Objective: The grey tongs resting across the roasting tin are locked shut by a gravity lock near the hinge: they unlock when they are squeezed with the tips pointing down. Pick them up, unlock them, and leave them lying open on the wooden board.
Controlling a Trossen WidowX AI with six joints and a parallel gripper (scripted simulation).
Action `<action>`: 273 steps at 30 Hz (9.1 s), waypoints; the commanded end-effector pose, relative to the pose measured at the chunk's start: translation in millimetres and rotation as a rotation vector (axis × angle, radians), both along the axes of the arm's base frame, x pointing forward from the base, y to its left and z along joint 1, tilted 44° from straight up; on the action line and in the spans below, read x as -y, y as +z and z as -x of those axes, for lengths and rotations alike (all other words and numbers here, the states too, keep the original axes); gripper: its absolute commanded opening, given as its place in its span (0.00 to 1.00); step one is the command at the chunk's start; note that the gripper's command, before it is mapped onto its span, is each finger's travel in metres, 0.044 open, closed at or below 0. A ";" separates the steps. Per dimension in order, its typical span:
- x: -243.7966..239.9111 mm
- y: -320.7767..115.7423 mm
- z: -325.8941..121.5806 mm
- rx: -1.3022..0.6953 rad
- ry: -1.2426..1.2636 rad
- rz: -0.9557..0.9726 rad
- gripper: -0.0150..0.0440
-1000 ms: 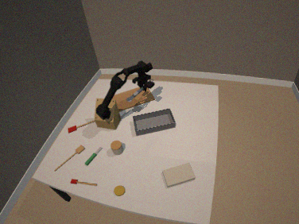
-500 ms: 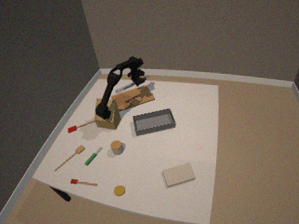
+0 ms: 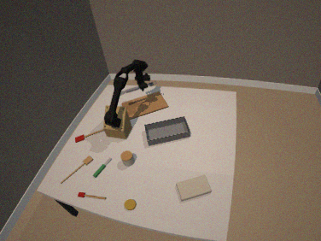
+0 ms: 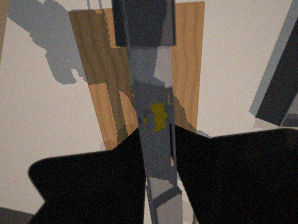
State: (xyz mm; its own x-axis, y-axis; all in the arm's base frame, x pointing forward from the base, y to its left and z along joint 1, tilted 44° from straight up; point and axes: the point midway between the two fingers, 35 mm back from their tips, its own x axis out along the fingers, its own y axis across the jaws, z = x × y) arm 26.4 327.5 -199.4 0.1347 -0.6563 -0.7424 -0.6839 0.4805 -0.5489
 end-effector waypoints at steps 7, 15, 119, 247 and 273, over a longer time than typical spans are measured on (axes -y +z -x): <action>-3.1 -0.1 -1.4 0.015 -0.003 -0.020 0.00; -11.1 -3.0 0.3 0.082 0.113 -0.119 0.00; -37.9 30.1 22.4 0.423 0.536 -0.602 0.00; 73.3 -83.5 -17.1 -0.005 -0.011 -0.038 0.00; 73.5 -82.8 -16.7 -0.004 -0.015 -0.035 1.00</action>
